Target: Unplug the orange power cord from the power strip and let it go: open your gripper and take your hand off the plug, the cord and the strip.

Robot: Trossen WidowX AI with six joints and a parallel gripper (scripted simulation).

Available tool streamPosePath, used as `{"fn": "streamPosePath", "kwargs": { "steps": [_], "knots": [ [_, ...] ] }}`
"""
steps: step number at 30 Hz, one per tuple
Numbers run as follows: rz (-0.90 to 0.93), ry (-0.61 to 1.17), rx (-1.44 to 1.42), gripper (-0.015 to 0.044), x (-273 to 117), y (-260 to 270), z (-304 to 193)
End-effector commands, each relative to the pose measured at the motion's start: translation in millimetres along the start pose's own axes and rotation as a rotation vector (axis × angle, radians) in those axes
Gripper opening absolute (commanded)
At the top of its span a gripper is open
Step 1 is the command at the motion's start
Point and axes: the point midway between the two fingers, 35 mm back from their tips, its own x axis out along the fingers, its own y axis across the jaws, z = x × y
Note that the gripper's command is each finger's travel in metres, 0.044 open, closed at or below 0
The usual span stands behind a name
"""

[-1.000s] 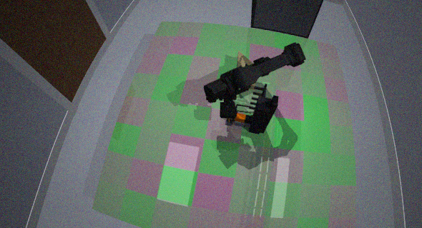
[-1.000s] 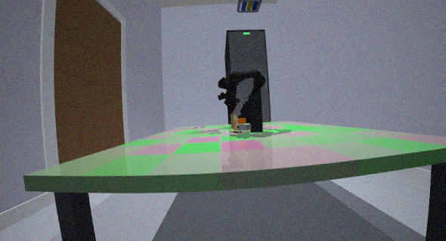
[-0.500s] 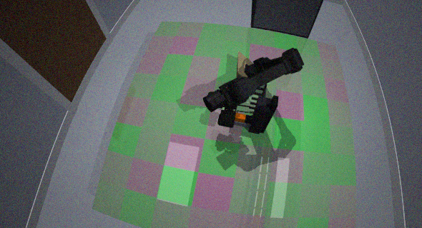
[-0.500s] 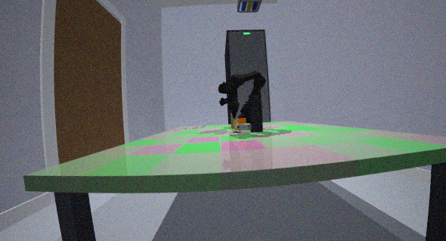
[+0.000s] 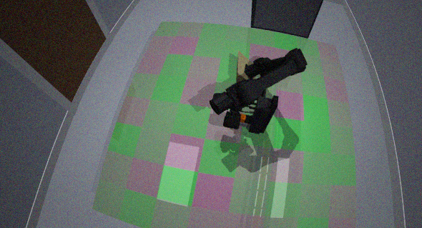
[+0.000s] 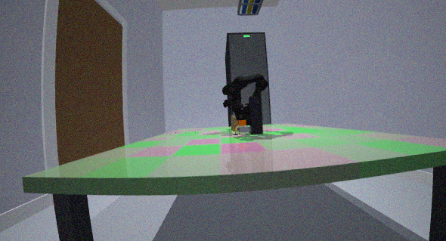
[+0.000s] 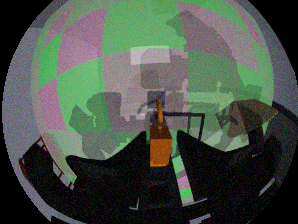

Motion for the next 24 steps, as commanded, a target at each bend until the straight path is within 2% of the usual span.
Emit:
{"fn": "streamPosePath", "kwargs": {
  "steps": [1, 22, 24],
  "knots": [
    [0.004, 0.006, 0.007, 0.0160, 0, 0, -8],
    [0.004, 0.008, 0.007, 0.0160, 12, 0, -19],
    [-0.001, 0.002, 0.000, 0.0107, 9, 0, -18]
  ]
}}
